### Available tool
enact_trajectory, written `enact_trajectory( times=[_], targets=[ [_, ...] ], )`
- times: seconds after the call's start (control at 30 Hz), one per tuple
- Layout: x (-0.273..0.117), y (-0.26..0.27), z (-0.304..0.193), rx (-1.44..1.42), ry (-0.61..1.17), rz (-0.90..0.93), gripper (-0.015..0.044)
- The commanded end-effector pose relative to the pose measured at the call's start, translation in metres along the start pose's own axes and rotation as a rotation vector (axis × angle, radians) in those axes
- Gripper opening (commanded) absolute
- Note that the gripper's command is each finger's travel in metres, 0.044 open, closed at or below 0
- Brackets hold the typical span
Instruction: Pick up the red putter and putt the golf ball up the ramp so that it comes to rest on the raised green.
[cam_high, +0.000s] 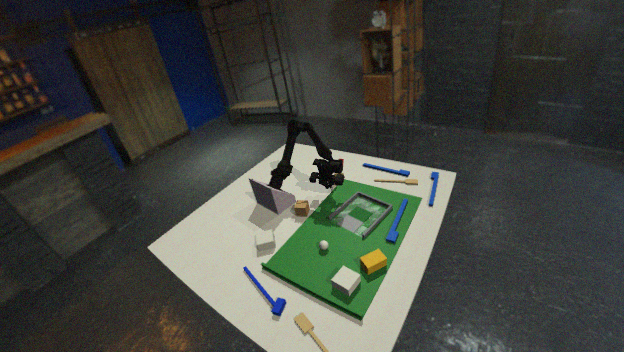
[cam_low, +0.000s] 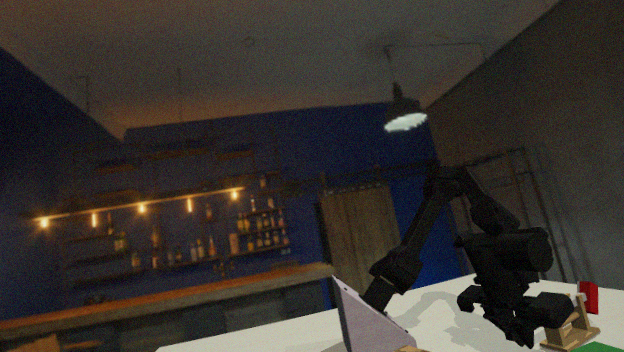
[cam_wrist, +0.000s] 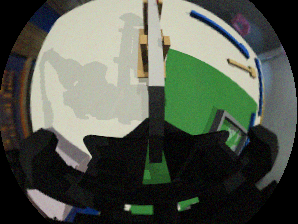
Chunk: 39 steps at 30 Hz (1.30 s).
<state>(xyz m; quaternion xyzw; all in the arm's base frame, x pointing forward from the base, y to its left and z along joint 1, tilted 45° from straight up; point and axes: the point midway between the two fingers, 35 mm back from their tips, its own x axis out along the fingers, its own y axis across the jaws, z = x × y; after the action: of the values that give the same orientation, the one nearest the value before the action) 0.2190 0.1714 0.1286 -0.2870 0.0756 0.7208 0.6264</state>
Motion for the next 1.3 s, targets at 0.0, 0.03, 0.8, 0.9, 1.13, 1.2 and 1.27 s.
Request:
enact_trajectory(
  times=[0.0, 0.03, 0.8, 0.9, 1.13, 1.2, 1.27],
  targets=[
    [-0.006, -0.002, 0.000, -0.003, 0.003, -0.001, 0.0000],
    [-0.009, -0.002, 0.001, -0.003, 0.006, -0.001, 0.0000],
    [-0.096, -0.001, 0.025, 0.001, 0.001, 0.000, 0.0000],
    [-0.090, -0.001, 0.017, 0.026, 0.017, 0.000, 0.0000],
    [-0.106, -0.008, -0.023, 0.226, 0.094, -0.022, 0.0000],
    [-0.110, -0.009, -0.033, 0.300, 0.106, -0.031, 0.0000],
    [-0.115, -0.009, -0.044, 0.374, 0.118, -0.040, 0.0000]
  ],
)
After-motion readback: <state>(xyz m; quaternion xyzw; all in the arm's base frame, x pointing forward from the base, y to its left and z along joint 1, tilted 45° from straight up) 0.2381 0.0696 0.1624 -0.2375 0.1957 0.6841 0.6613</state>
